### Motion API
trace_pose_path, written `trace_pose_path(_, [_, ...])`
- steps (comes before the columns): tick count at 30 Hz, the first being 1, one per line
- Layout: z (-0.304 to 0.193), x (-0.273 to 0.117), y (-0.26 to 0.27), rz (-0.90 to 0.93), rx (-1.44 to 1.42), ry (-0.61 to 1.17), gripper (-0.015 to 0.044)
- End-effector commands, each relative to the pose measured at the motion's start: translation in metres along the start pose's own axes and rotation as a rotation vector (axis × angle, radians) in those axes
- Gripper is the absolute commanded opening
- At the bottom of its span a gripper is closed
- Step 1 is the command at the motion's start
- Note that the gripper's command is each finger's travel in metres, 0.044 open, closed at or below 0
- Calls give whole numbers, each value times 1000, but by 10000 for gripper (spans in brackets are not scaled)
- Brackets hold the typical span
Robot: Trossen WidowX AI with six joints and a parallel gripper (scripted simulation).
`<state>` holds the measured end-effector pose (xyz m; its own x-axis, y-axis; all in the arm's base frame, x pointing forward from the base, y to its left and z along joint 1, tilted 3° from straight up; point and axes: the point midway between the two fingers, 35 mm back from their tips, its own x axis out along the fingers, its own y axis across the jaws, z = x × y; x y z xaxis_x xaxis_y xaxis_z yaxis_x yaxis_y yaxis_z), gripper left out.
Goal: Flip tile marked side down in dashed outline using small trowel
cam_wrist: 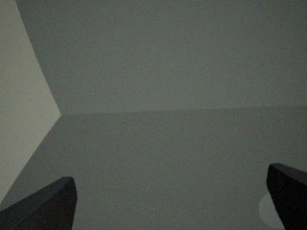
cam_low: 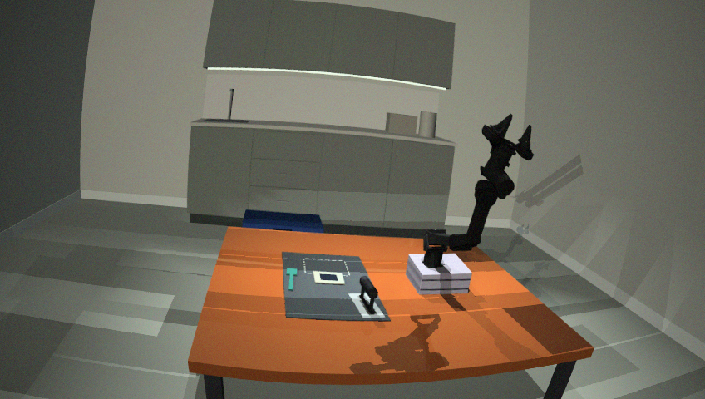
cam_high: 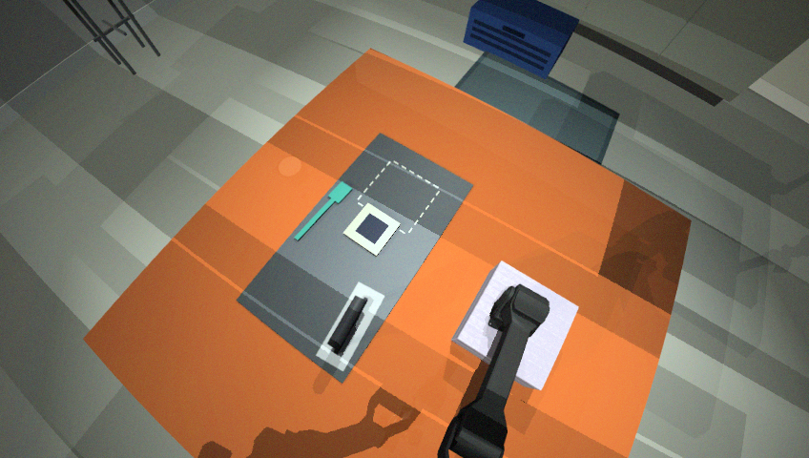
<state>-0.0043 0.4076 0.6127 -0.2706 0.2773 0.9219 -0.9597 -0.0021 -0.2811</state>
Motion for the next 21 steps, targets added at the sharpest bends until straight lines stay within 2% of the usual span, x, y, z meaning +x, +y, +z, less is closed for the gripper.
trace_pose_path(1, [0,0,0,0,0,0,374])
trace_pose_path(11, [1,0,0,-1,0,-1,111])
trace_pose_path(21, [1,0,0,0,0,-1,100])
